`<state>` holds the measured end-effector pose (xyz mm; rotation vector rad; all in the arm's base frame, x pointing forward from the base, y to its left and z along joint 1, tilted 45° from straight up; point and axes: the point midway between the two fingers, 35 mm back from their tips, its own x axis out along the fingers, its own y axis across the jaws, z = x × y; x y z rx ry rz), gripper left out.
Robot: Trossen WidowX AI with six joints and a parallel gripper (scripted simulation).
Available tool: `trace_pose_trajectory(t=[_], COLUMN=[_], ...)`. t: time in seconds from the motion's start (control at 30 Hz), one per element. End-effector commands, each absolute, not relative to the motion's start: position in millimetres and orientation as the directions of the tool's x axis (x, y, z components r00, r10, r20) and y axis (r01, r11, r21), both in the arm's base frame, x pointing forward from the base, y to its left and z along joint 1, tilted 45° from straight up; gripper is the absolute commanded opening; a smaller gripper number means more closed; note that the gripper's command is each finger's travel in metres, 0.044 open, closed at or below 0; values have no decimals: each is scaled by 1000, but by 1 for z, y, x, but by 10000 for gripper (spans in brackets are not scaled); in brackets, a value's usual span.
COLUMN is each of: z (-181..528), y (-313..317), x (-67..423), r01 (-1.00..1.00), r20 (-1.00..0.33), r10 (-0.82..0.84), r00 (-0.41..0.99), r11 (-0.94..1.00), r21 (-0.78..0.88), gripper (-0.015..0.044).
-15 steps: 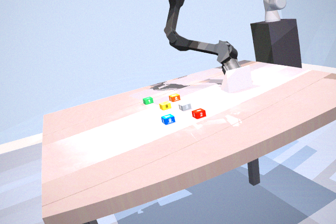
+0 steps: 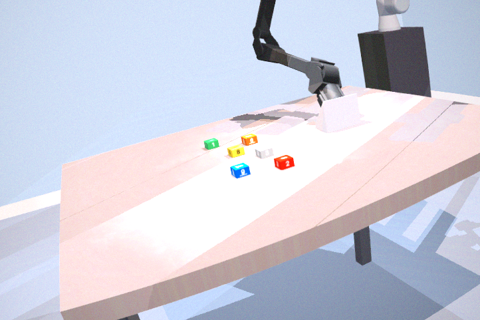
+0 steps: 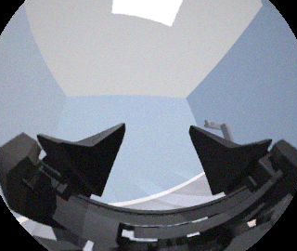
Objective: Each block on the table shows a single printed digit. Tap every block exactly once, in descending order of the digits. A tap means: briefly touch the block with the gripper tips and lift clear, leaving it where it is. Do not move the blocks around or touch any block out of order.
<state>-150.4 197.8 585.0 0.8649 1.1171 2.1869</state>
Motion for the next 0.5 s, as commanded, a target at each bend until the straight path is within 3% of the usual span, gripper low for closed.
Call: trace_pose_trajectory(t=[0.0,0.23,0.47], z=[537,431,323], y=[257,339,355], x=[-133,-54,54], r01=[-339,-547,-531], r20=[122,-255,-596], r10=[843,953,777], r00=[-524,-163,203], r11=[-337,128,599], r21=[878,828,600], gripper=[400,400,400])
